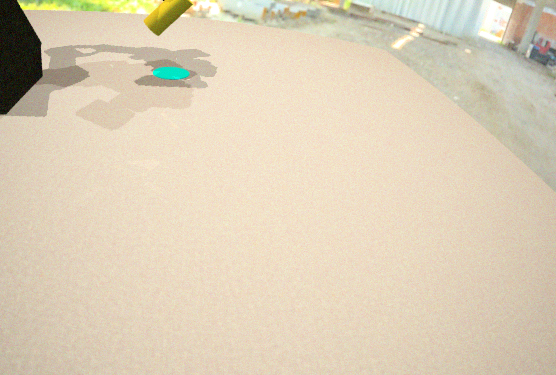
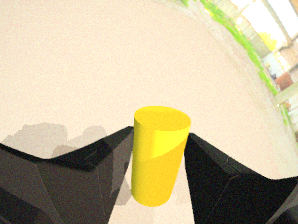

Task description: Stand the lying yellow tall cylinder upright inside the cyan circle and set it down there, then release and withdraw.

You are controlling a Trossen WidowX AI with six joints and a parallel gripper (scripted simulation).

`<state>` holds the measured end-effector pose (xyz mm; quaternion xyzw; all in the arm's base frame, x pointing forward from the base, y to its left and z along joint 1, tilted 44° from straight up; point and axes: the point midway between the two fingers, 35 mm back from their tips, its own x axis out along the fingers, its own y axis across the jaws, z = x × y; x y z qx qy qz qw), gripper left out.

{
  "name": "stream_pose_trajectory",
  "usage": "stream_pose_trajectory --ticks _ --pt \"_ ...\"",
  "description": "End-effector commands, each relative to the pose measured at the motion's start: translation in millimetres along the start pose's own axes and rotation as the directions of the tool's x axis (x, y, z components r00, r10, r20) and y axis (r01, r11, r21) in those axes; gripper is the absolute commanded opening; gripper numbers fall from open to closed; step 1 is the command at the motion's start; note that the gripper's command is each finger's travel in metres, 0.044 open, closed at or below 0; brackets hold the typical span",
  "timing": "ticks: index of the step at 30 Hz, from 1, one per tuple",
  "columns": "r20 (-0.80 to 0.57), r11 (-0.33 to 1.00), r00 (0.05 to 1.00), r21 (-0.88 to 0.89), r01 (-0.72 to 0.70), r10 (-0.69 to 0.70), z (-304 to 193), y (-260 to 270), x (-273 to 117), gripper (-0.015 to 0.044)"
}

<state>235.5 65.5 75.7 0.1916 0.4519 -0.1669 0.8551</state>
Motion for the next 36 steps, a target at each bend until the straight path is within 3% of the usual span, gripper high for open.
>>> stream_pose_trajectory --ticks 1,36 --pt "0.038 1.0 0.999 0.019 -0.008 0.007 1.9 0.5 -1.9 0.0105" --pt "0.257 0.987 0.964 0.127 -0.099 0.064 7.0 4.8 -14.5 0.0105"
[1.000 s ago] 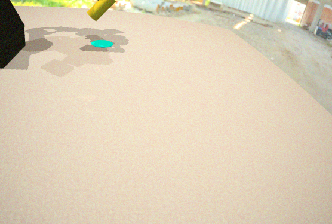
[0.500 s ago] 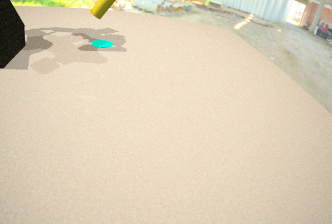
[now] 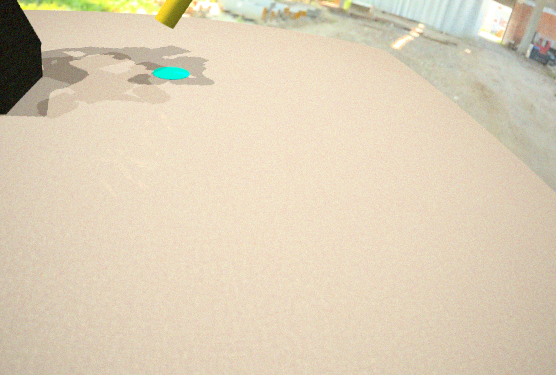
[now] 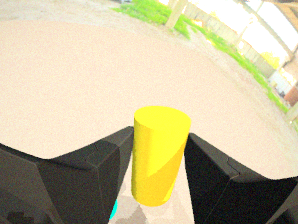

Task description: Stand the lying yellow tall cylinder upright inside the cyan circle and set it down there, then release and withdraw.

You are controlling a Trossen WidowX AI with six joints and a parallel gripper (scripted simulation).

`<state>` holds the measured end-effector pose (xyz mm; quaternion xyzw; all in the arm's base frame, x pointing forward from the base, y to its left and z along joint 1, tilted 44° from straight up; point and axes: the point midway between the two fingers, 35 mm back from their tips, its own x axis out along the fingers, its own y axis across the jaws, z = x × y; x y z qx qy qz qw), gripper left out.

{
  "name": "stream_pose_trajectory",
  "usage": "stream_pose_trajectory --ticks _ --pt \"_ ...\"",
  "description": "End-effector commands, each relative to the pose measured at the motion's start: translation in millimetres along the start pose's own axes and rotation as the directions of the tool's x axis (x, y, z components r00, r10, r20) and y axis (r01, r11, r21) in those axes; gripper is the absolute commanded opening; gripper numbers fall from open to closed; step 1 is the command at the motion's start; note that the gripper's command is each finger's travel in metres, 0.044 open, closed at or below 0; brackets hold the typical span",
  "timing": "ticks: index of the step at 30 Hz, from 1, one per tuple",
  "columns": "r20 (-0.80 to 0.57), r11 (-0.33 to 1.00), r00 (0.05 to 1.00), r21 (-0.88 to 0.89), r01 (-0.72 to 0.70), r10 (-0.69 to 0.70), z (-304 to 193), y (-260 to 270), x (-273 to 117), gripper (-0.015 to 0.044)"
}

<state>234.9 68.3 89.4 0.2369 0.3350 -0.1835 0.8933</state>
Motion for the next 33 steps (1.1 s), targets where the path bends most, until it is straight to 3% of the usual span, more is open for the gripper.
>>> stream_pose_trajectory --ticks 1,33 --pt "0.035 1.0 0.999 0.027 -0.015 0.014 2.3 0.7 -2.3 0.0105" --pt "0.214 0.977 0.972 0.165 -0.133 0.096 8.4 3.4 -16.9 0.0105"
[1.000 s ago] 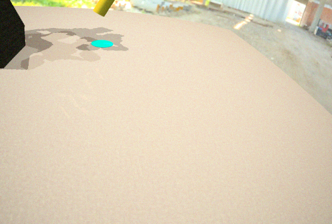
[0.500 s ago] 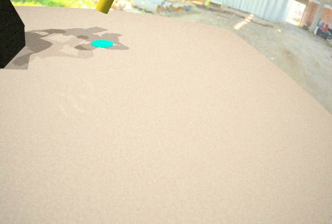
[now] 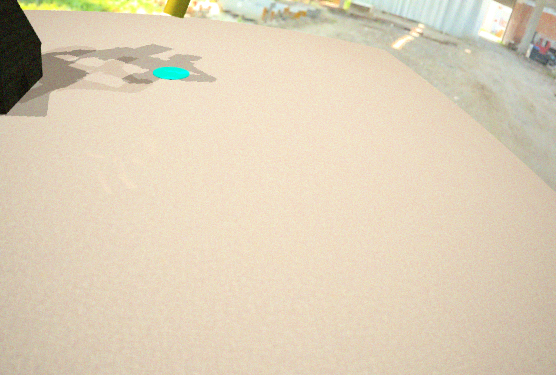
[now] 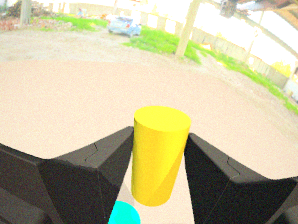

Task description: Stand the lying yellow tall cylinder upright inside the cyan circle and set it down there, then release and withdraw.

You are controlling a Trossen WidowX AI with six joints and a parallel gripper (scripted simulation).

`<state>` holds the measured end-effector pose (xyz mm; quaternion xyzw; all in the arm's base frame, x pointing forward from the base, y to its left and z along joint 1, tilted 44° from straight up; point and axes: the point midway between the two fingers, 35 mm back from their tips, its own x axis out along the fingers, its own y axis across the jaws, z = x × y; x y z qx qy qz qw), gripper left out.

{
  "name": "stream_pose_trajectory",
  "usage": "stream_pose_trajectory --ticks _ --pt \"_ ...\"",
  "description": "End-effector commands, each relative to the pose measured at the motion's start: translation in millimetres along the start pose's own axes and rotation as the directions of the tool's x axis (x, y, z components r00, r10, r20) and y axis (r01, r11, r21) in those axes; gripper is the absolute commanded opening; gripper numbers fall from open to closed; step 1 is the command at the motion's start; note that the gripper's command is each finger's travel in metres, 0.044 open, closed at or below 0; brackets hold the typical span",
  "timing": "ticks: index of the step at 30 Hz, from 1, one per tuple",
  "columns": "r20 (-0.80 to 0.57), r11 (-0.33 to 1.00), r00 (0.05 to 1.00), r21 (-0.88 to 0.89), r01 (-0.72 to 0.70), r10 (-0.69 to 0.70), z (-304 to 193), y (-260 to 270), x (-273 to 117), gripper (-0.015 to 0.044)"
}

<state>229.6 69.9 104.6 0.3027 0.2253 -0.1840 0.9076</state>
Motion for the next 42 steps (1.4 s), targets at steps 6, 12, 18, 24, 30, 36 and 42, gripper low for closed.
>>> stream_pose_trajectory --ticks 6,12,18,24,30,36,42 --pt "0.055 0.997 0.998 0.06 -0.037 0.034 3.8 1.1 -4.9 0.0105" --pt "0.084 0.994 0.995 0.093 -0.06 0.052 5.3 1.5 -7.8 0.0105" --pt "0.113 0.988 0.991 0.126 -0.085 0.071 6.7 1.6 -10.8 0.0105" --pt "0.138 0.982 0.987 0.156 -0.107 0.086 8.0 1.6 -13.5 0.0105" --pt "0.138 0.982 0.987 0.157 -0.108 0.086 8.1 1.6 -13.6 0.0105" --pt "0.138 0.982 0.987 0.157 -0.108 0.086 8.1 1.6 -13.6 0.0105" --pt "0.138 0.982 0.987 0.157 -0.108 0.086 8.1 1.6 -13.6 0.0105"
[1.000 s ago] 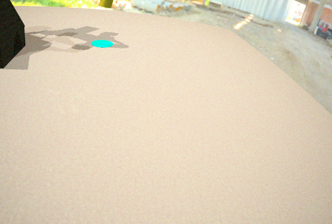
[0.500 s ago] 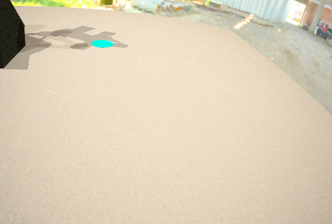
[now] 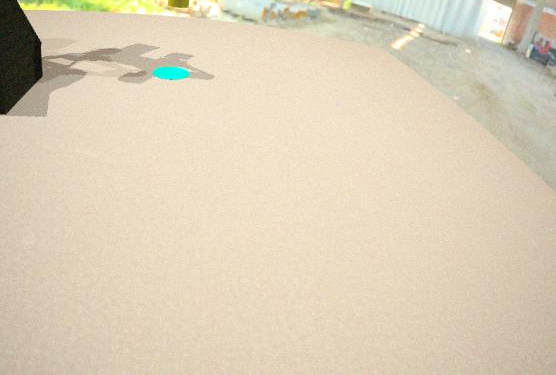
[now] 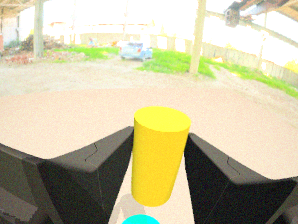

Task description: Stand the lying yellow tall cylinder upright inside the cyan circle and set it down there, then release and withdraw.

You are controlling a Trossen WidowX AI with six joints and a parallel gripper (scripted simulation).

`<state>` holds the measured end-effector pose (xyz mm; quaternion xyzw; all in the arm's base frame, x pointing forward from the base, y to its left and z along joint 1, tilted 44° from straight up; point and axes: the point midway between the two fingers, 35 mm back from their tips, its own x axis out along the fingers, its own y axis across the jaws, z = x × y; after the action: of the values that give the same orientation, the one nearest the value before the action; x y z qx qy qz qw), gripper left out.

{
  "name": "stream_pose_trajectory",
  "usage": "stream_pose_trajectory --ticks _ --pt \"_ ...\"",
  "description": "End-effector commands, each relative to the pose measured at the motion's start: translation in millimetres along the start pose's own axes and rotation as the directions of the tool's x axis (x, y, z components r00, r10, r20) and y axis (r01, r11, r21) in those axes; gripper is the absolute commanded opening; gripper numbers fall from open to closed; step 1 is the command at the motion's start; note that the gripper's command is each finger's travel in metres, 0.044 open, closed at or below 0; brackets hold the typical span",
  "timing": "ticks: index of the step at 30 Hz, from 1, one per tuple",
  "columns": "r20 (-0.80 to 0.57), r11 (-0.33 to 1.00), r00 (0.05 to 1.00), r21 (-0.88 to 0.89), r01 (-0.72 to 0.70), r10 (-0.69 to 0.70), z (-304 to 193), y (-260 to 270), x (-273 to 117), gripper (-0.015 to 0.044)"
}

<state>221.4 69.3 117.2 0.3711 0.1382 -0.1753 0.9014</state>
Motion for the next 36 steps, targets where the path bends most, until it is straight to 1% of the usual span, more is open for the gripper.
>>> stream_pose_trajectory --ticks 1,36 --pt "0.007 1.0 1.0 0.008 -0.001 0.001 0.8 0.3 0.0 0.0105" --pt "0.0 1.0 1.0 0.01 0.009 -0.009 -70.5 2.5 7.9 0.0105"
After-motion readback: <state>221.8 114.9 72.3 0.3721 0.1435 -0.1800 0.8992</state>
